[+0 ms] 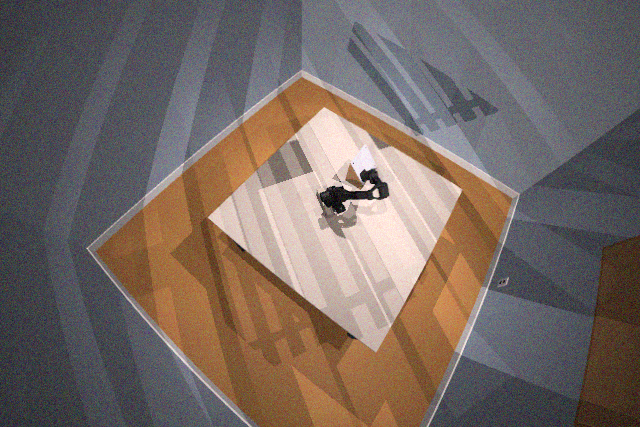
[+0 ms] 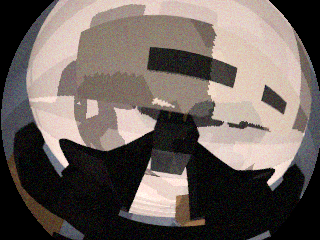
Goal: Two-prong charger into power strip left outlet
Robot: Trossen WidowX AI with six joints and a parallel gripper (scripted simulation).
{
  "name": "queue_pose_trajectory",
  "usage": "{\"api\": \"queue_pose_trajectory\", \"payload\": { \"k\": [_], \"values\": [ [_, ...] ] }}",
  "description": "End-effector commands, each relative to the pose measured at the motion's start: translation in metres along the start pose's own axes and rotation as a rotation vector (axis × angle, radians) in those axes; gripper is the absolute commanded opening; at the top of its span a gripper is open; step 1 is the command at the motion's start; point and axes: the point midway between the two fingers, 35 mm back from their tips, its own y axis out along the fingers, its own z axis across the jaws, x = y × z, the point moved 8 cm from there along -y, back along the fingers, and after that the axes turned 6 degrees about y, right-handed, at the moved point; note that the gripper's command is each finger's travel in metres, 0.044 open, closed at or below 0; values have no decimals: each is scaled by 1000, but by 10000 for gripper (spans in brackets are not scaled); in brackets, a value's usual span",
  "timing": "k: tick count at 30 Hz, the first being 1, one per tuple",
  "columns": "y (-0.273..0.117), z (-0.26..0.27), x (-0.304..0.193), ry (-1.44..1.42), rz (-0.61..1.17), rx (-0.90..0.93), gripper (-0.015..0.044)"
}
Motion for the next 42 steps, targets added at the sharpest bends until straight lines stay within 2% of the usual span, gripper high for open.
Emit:
{"api": "queue_pose_trajectory", "payload": {
  "k": [1,42],
  "values": [
    [-1,-1,3,5,0,2,0],
    [-2,1,13,4,-1,2,0]
  ]
}}
